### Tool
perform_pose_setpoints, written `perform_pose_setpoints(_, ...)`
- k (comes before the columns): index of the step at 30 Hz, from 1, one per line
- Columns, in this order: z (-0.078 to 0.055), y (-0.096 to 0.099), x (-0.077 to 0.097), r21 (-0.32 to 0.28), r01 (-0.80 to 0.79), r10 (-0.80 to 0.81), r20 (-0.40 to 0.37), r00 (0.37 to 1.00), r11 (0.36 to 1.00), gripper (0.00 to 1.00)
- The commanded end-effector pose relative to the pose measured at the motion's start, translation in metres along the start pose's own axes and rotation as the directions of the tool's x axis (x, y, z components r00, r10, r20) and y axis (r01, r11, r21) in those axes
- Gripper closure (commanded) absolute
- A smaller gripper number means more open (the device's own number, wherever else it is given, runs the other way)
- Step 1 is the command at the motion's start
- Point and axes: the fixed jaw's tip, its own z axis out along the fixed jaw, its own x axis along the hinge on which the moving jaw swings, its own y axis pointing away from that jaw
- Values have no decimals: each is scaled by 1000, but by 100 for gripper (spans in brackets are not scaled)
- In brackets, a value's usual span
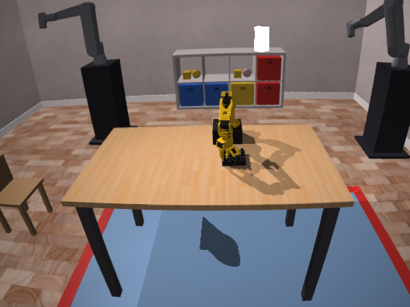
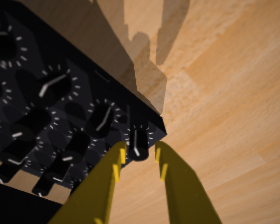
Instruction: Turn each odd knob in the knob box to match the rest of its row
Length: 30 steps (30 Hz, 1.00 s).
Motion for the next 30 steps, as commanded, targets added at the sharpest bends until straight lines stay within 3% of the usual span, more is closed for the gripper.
perform_pose_setpoints(1,6,3,5,-19,2,-3,-17,1000,1000,90)
perform_pose_setpoints(30,11,5,6,-19,2,-3,-17,1000,1000,90)
